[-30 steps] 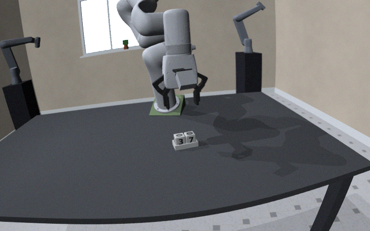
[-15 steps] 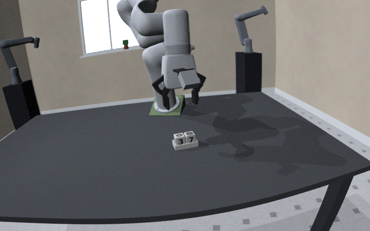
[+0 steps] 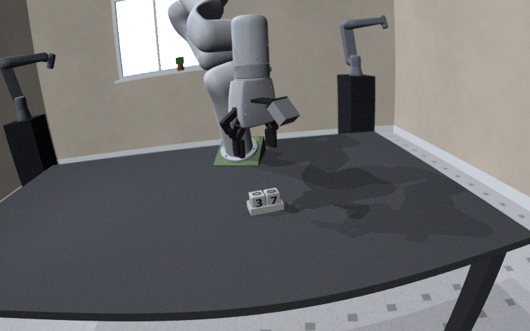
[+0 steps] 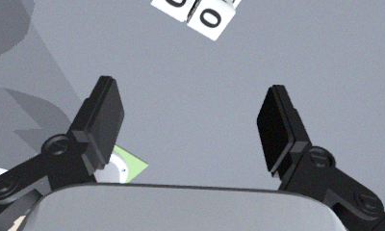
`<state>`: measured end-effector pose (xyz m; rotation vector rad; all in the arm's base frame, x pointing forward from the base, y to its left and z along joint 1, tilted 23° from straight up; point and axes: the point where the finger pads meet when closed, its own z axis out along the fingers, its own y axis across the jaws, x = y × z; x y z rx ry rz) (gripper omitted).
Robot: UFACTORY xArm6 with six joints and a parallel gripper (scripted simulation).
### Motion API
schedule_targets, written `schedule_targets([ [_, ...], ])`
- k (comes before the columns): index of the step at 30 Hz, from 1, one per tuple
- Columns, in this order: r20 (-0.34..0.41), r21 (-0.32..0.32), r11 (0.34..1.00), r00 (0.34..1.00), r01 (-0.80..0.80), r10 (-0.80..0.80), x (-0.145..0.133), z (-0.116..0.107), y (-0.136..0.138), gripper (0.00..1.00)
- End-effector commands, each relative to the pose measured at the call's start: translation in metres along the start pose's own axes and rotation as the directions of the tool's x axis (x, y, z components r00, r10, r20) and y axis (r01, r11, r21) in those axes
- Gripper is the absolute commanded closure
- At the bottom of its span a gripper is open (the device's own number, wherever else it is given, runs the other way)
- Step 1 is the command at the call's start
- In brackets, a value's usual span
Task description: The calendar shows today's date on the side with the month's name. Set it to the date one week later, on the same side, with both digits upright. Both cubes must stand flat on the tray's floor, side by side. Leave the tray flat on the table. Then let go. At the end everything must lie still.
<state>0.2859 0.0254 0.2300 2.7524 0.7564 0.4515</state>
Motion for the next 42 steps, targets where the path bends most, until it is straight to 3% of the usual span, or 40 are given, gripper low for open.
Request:
schedule_targets([
  [1, -0.012, 0.013, 0.985, 0.985, 0.171, -0.171, -0.004, 0.0, 0.001, 0.0],
  [16, -0.015, 0.009, 0.876, 0.876, 0.482, -0.482, -0.013, 0.001, 0.002, 0.0],
  [18, -0.016, 0.007, 0.822, 0.822, 0.57, -0.57, -0.016, 0.002, 0.002, 0.0],
  [26, -0.017, 0.004, 0.705, 0.705, 0.709, -0.709, -0.02, 0.003, 0.002, 0.0],
  [31, -0.017, 0.002, 0.589, 0.589, 0.808, -0.808, -0.024, 0.004, 0.002, 0.0],
  [34, -0.017, 0.002, 0.586, 0.586, 0.81, -0.81, -0.024, 0.004, 0.002, 0.0],
  [36, -0.017, 0.0, 0.487, 0.486, 0.874, -0.874, -0.027, 0.005, 0.002, 0.0],
  [42, -0.017, -0.003, 0.351, 0.351, 0.936, -0.936, -0.031, 0.006, 0.002, 0.0],
])
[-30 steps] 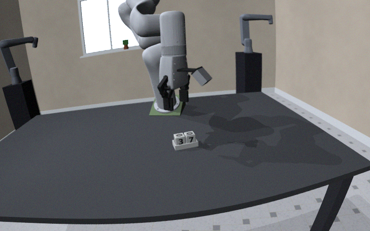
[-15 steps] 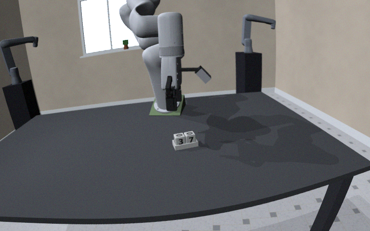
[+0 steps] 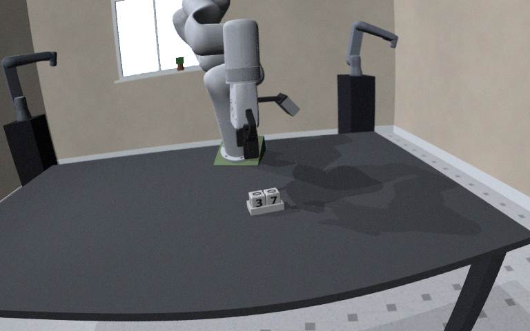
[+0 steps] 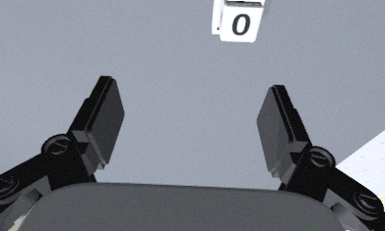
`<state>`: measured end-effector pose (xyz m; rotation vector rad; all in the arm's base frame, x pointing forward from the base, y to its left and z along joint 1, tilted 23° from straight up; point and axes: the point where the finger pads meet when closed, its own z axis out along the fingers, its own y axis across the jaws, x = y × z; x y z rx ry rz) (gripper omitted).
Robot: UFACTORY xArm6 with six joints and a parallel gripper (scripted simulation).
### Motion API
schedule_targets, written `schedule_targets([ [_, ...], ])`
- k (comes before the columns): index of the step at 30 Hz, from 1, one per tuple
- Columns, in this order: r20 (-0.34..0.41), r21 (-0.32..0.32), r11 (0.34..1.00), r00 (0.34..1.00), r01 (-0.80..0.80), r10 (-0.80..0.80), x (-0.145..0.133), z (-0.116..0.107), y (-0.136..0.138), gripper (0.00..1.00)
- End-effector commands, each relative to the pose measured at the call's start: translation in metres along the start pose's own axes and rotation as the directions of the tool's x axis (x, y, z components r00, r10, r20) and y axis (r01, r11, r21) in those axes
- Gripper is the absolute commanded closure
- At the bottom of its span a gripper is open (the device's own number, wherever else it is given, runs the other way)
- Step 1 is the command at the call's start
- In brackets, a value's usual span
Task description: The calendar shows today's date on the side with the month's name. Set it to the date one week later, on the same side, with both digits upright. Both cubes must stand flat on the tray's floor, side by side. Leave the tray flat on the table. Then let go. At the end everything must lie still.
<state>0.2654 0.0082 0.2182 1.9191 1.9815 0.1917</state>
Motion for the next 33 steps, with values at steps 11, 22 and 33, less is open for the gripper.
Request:
schedule_targets([
  [11, -0.017, -0.011, 0.91, 0.91, 0.414, -0.414, -0.005, 0.002, -0.008, 0.0],
  [22, -0.014, -0.015, 0.768, 0.767, 0.641, -0.641, -0.008, 0.005, -0.014, 0.0],
  [33, -0.011, -0.018, 0.623, 0.623, 0.782, -0.782, -0.01, 0.007, -0.018, 0.0],
])
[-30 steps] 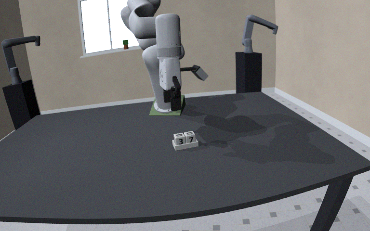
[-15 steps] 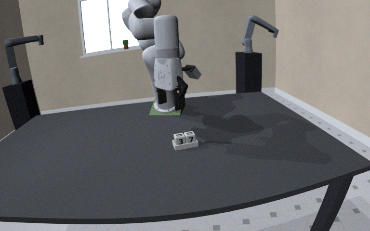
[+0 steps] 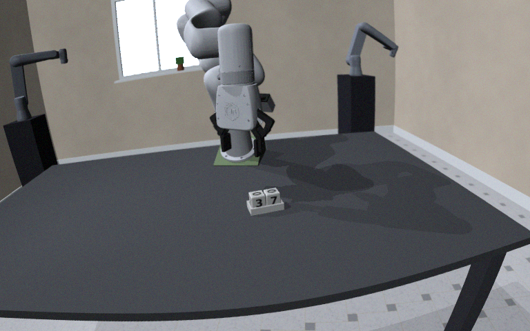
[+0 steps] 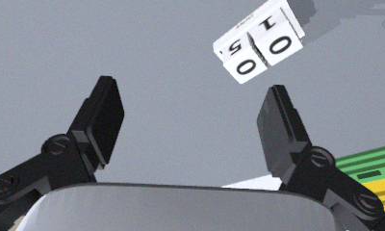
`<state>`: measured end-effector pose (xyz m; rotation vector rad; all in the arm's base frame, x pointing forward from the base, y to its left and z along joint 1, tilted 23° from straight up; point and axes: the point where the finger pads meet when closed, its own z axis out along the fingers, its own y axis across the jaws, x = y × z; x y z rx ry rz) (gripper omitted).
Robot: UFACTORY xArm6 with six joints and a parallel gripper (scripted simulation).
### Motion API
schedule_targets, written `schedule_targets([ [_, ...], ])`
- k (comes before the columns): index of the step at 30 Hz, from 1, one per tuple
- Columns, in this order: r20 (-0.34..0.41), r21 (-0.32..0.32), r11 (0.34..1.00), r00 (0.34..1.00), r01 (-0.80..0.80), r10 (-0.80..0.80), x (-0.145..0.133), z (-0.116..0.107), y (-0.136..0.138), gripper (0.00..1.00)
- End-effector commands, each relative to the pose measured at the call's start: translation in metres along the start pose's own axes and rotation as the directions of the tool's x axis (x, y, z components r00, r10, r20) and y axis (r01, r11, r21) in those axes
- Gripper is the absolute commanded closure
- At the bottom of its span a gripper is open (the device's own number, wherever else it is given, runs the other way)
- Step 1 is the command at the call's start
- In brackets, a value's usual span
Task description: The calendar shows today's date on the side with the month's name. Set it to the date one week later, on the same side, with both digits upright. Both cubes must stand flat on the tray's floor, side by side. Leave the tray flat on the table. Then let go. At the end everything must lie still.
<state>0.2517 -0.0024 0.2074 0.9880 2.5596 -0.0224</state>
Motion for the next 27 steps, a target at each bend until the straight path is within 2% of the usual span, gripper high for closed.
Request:
schedule_targets([
  [1, -0.007, -0.014, 0.994, 0.994, 0.106, -0.106, 0.0, 0.0, -0.002, 0.0],
  [12, -0.007, -0.014, 0.993, 0.993, 0.119, -0.119, 0.0, 0.002, -0.002, 0.0],
  [24, -0.007, -0.014, 0.993, 0.993, 0.119, -0.119, 0.0, 0.049, -0.002, 0.0],
  [27, -0.007, -0.014, 0.993, 0.993, 0.119, -0.119, 0.0, 0.052, -0.002, 0.0],
])
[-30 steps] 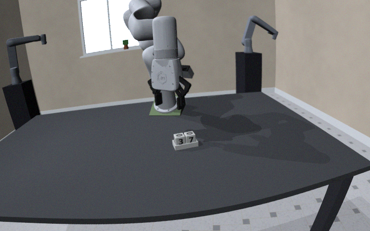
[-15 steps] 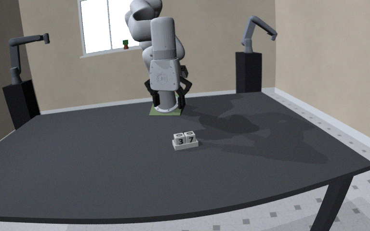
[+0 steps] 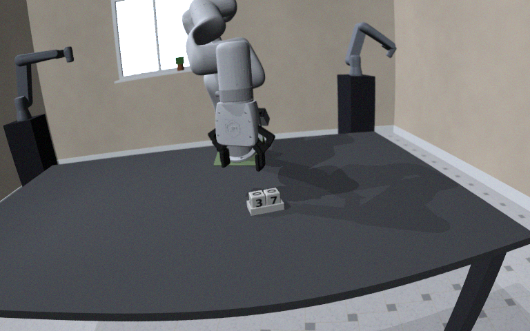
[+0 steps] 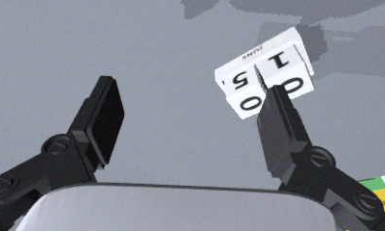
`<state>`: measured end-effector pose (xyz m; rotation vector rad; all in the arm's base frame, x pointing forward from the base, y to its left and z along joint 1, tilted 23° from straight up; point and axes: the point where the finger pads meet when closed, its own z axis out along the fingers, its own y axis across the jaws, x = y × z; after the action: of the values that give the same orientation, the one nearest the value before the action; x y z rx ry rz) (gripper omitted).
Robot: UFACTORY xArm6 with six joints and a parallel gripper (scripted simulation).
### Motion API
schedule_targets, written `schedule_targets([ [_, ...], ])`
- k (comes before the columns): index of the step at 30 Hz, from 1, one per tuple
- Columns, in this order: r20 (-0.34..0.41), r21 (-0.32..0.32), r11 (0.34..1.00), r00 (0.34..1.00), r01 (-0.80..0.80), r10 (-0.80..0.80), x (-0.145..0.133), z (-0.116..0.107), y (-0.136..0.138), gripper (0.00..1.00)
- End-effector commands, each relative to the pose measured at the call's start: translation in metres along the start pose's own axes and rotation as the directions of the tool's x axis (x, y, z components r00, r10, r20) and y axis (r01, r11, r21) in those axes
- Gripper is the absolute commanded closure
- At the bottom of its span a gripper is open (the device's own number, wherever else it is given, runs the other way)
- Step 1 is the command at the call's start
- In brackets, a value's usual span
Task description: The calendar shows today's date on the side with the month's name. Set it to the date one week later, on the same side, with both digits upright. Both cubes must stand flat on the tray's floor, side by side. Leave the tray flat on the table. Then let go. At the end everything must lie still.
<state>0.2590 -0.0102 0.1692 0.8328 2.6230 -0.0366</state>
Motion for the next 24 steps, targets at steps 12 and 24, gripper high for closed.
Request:
schedule_targets([
  [12, 0.004, -0.003, 1.0, 1.0, 0.0, 0.0, -0.005, 0.0211, 0.003, 0.0],
  [24, 0.004, -0.003, 1.0, 1.0, 0.0, 0.0, -0.005, 0.0211, 0.003, 0.0],
])
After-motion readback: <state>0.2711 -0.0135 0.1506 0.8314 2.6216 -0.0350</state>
